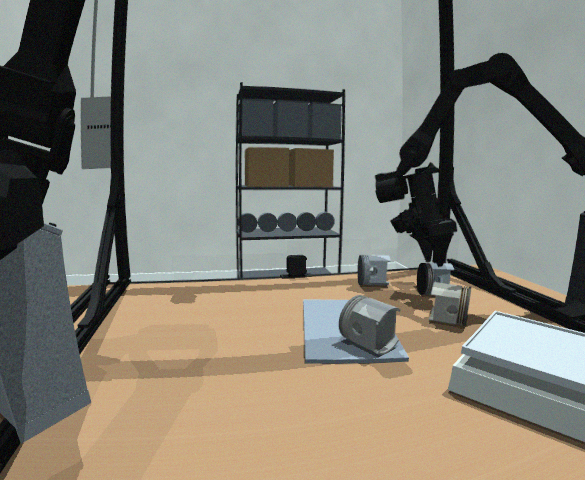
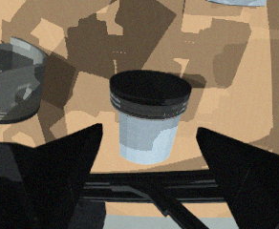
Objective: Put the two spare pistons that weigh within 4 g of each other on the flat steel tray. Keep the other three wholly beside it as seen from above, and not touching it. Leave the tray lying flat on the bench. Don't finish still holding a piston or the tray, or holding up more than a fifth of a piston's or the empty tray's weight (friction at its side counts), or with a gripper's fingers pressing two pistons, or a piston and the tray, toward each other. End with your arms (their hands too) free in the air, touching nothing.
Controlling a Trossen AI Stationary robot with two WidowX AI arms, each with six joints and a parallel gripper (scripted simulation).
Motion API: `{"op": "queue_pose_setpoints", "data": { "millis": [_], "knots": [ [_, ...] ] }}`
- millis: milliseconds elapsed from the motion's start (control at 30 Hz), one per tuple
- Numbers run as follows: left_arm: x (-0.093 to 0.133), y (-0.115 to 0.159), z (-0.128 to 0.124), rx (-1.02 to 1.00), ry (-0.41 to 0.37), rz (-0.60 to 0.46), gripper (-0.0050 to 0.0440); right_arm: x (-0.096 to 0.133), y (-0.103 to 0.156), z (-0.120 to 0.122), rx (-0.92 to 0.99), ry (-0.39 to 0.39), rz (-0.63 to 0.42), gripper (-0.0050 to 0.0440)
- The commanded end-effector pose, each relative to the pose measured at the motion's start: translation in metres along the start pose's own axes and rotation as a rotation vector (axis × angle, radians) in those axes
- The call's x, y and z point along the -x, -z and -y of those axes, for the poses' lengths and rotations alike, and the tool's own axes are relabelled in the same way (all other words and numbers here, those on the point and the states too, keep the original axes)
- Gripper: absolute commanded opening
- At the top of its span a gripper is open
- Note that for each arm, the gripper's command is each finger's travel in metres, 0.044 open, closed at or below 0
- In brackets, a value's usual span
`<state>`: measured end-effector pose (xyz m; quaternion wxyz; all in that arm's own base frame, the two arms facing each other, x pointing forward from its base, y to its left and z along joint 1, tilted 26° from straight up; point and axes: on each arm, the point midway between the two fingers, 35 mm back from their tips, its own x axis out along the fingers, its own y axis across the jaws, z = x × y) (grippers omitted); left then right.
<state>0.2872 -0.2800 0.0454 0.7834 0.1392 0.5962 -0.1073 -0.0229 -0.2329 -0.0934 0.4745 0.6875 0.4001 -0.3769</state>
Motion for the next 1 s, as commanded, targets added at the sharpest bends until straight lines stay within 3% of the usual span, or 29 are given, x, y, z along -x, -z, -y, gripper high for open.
{"op": "queue_pose_setpoints", "data": {
  "millis": [0,900,933,967],
  "knots": [
    [-0.012,0.004,-0.001,-0.006,-0.006,-0.017,0.0378,0.000,0.000,0.000,0.000,-0.001,-0.001,0.0440],
    [-0.051,0.005,-0.001,-0.011,-0.007,-0.019,0.0378,0.000,0.000,0.000,0.000,-0.001,-0.001,0.0440],
    [-0.051,0.005,-0.001,-0.011,-0.007,-0.019,0.0158,0.000,0.000,0.000,0.000,-0.001,-0.001,0.0440],
    [-0.051,0.005,-0.001,-0.011,-0.007,-0.019,0.0158,0.000,0.000,0.000,0.000,-0.001,-0.001,0.0440]
  ]
}}
